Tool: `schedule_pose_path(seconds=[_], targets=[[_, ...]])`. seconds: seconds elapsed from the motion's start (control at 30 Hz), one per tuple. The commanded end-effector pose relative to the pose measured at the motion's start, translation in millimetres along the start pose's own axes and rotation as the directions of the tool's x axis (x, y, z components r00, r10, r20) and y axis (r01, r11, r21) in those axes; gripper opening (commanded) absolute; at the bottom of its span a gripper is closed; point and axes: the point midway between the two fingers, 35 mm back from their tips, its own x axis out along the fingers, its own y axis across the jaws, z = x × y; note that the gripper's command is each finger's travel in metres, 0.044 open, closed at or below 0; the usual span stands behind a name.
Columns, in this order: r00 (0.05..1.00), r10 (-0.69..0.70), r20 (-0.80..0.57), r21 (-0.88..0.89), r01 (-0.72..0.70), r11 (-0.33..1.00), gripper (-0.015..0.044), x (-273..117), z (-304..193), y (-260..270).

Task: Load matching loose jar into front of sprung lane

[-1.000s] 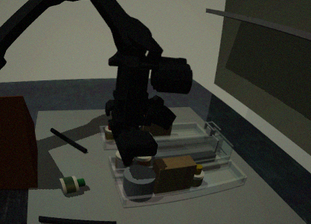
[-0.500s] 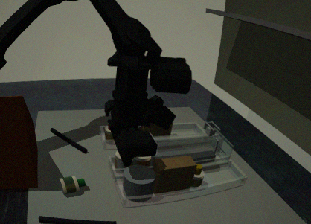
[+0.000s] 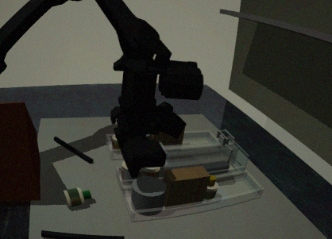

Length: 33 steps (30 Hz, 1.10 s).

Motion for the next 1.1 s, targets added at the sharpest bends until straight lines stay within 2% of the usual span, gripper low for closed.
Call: schedule_pose_path(seconds=[0.0,1.0,1.07], targets=[[1.000,0.005,0.007,-0.005,-0.005,1.000,0.0000,0.0,1.0,1.4],[1.000,0.005,0.007,-0.005,-0.005,1.000,0.0000,0.1,-4.2,-0.2],[1.000,0.005,0.007,-0.005,-0.005,1.000,0.0053,0.2,-3.6,-0.4]])
